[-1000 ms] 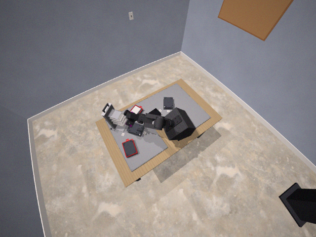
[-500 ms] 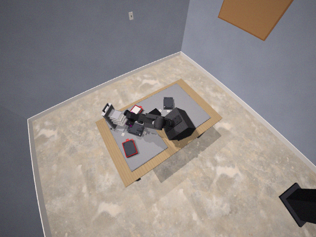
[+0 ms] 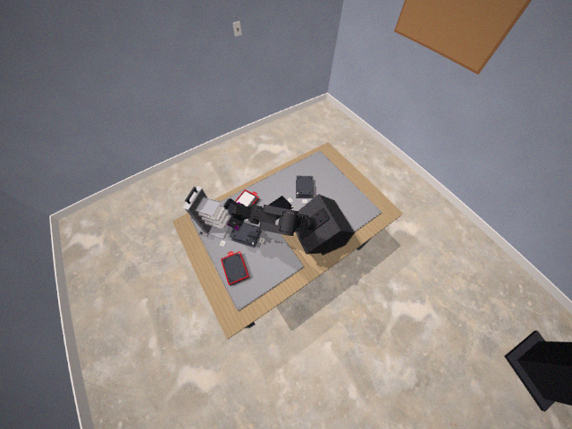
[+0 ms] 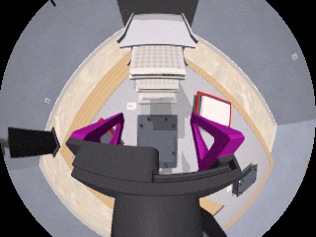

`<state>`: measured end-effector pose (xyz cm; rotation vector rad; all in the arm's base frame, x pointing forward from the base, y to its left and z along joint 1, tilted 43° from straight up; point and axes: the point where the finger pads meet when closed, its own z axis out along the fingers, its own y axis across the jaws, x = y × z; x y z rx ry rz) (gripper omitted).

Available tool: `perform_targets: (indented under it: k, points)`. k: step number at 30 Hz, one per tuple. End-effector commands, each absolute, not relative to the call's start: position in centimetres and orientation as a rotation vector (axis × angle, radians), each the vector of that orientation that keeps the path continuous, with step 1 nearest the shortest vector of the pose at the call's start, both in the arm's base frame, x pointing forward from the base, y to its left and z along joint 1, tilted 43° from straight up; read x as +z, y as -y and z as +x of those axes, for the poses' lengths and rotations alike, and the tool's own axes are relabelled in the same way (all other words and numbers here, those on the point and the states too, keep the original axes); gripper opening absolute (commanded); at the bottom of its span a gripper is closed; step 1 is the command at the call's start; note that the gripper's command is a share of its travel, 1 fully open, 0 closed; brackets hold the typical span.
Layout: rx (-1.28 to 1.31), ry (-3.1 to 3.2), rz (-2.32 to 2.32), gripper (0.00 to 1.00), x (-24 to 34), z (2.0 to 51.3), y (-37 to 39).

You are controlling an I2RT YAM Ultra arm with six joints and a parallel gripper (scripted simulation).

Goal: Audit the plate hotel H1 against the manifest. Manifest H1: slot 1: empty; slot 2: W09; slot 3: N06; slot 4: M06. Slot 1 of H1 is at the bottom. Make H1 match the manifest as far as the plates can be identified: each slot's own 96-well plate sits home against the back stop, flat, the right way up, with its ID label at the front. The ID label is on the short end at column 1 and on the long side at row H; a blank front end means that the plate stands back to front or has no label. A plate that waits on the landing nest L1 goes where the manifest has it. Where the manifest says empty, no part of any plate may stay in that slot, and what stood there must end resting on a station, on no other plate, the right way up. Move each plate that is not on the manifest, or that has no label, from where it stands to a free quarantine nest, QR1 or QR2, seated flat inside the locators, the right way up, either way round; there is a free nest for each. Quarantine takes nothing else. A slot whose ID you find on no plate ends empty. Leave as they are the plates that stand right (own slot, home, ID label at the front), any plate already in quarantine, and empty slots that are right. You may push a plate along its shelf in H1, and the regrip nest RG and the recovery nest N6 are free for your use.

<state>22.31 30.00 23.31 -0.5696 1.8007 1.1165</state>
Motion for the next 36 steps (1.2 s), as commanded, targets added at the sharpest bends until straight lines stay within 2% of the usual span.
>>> perform_targets:
  k: [1, 14, 16, 36]
  points:
    - [1.109, -1.756, -0.535, 1.0, 25.1, 23.5, -29.9]
    - [1.118, -1.721, -0.532, 1.0, 26.2, 23.0, -29.5]
    - [1.107, -1.767, -0.536, 1.0, 23.9, 22.5, -29.1]
    - [1.123, -1.767, -0.552, 1.0, 22.5, 20.4, -28.5]
